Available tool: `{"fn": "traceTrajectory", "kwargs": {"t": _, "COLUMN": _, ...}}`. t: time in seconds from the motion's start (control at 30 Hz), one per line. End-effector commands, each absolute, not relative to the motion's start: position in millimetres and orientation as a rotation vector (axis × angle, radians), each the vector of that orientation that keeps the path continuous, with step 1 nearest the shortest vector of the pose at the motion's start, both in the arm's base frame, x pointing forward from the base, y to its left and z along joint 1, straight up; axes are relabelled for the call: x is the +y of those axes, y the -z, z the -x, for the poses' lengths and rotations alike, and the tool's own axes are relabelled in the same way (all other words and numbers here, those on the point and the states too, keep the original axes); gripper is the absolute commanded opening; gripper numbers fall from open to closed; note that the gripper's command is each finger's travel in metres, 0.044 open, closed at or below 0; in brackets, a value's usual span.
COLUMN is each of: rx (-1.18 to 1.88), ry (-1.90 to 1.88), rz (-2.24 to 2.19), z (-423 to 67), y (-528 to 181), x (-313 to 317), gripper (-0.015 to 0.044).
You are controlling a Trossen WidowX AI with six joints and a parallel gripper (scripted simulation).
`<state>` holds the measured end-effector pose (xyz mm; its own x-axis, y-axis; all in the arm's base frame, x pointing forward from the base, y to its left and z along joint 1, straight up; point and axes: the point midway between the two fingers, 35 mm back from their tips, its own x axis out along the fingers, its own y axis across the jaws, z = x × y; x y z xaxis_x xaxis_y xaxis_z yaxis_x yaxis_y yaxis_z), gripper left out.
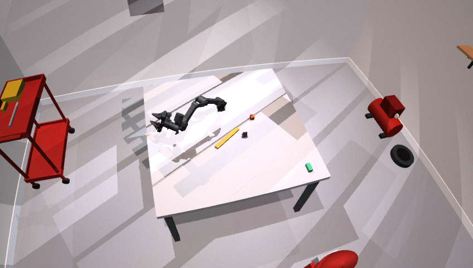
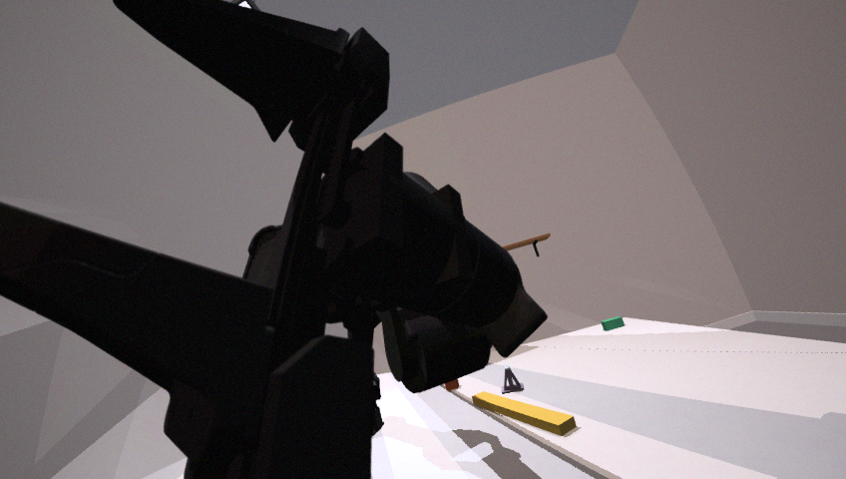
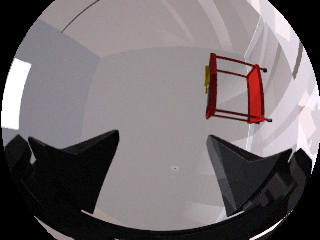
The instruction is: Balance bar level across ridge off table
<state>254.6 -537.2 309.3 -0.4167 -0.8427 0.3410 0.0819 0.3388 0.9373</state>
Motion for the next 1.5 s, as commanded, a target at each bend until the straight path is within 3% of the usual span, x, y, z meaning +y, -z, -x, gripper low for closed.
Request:
{"fn": "traceTrajectory", "kwargs": {"t": 0.0, "rx": -1.658, "ry": 1.234, "rz": -0.693, "z": -256, "y": -309, "x": -537, "gripper": 0.0374}}
{"fn": "traceTrajectory", "kwargs": {"t": 0.1, "rx": -1.581, "ry": 1.243, "rz": -0.701, "z": -270, "y": -310, "x": -534, "gripper": 0.0315}}
{"fn": "traceTrajectory", "kwargs": {"t": 0.77, "rx": -0.813, "ry": 1.249, "rz": -0.753, "z": -399, "y": -282, "x": -477, "gripper": 0.0315}}
{"fn": "traceTrajectory", "kwargs": {"t": 1.47, "rx": -0.054, "ry": 1.117, "rz": -0.794, "z": -475, "y": -211, "x": -359, "gripper": 0.0315}}
